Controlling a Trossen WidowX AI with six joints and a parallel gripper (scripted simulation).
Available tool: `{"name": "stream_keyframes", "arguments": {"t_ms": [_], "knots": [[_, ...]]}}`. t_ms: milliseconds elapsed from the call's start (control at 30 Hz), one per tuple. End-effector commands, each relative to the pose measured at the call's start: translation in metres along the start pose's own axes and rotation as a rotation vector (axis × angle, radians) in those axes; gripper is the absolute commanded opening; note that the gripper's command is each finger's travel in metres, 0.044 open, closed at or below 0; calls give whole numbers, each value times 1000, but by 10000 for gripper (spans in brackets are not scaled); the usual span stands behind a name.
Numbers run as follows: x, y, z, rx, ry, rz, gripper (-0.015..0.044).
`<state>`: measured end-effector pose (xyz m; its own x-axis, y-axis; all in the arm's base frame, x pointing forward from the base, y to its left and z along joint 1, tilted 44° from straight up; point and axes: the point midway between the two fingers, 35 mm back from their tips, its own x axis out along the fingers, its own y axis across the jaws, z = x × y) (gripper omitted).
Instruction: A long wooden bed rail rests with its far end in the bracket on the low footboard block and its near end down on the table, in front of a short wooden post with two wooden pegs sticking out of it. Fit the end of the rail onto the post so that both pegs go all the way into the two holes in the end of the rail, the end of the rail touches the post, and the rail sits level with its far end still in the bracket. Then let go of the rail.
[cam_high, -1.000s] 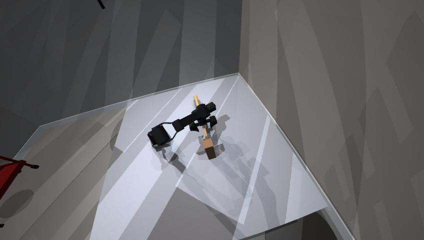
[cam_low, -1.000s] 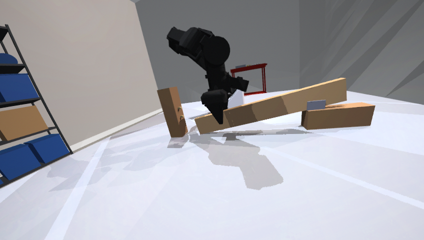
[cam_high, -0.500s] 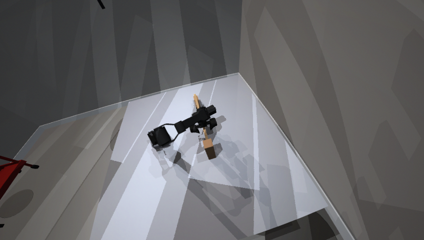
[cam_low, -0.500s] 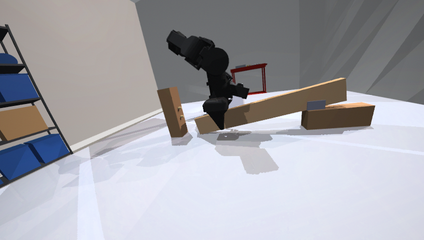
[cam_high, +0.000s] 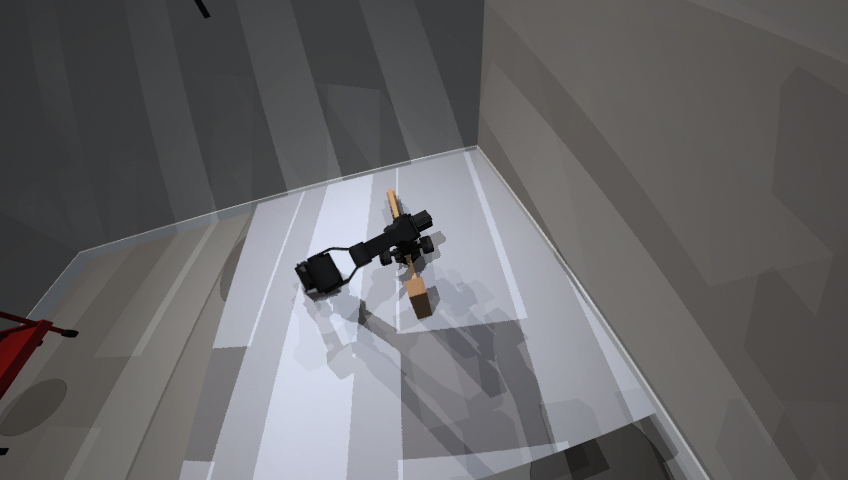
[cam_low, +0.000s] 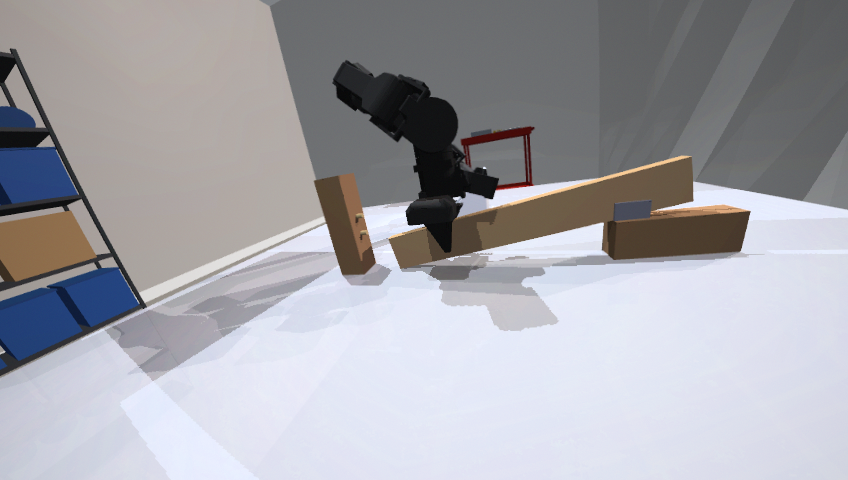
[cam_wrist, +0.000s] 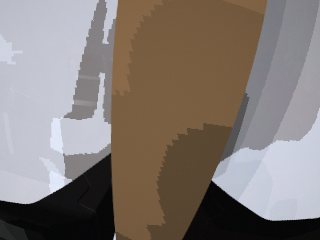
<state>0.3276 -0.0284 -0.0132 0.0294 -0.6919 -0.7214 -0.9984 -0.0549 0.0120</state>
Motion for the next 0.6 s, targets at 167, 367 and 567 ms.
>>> {"name": "stream_keyframes", "arguments": {"t_ms": [167, 367, 567], "knots": [[1, 0, 0, -3, 5, -1, 0], [1, 0, 0, -3, 5, -1, 0], [-1, 0, 0, -3, 5, -1, 0]]}}
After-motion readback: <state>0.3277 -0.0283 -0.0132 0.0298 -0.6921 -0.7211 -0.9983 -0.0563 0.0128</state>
